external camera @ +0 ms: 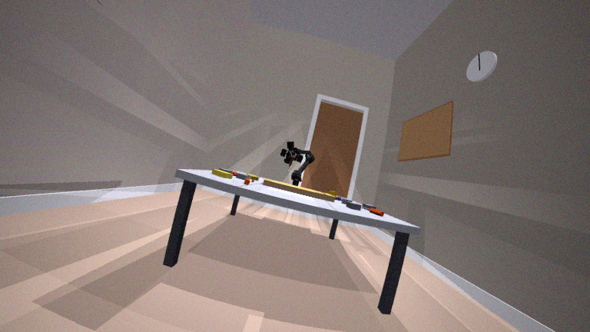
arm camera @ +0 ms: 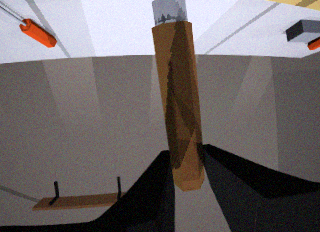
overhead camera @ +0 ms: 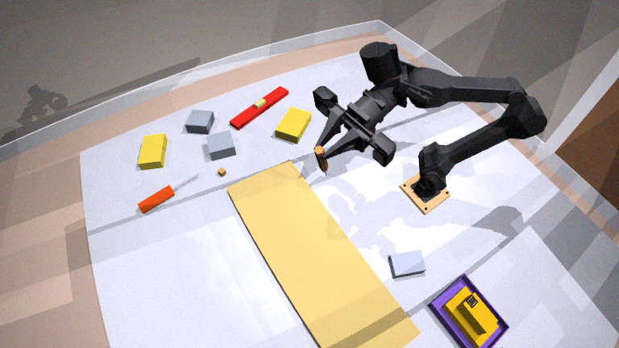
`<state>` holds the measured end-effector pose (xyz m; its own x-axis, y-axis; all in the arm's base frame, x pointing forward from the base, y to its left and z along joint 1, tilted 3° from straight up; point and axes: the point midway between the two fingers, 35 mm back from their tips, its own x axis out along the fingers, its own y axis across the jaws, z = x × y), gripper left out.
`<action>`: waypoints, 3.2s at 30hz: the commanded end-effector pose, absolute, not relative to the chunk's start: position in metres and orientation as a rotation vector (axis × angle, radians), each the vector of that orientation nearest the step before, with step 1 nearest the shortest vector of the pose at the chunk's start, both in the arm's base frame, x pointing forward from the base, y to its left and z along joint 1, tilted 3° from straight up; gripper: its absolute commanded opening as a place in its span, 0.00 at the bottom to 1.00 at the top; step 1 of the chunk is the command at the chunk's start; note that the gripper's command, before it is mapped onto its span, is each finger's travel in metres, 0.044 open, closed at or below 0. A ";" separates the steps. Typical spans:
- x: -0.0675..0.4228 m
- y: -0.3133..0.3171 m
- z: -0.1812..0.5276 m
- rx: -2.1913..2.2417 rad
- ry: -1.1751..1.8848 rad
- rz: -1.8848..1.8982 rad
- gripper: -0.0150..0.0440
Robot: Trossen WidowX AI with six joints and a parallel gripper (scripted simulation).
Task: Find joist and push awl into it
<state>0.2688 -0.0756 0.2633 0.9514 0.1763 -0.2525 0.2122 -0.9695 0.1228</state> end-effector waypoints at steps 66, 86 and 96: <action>0.341 0.177 0.219 2.013 2.095 -0.178 0.25; 0.343 0.176 0.199 2.013 2.095 -0.178 0.25; 0.343 0.176 0.190 2.013 2.095 -0.178 0.25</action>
<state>0.3447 0.1761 0.1943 -0.0257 0.9662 -0.2564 0.9960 0.0467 0.0765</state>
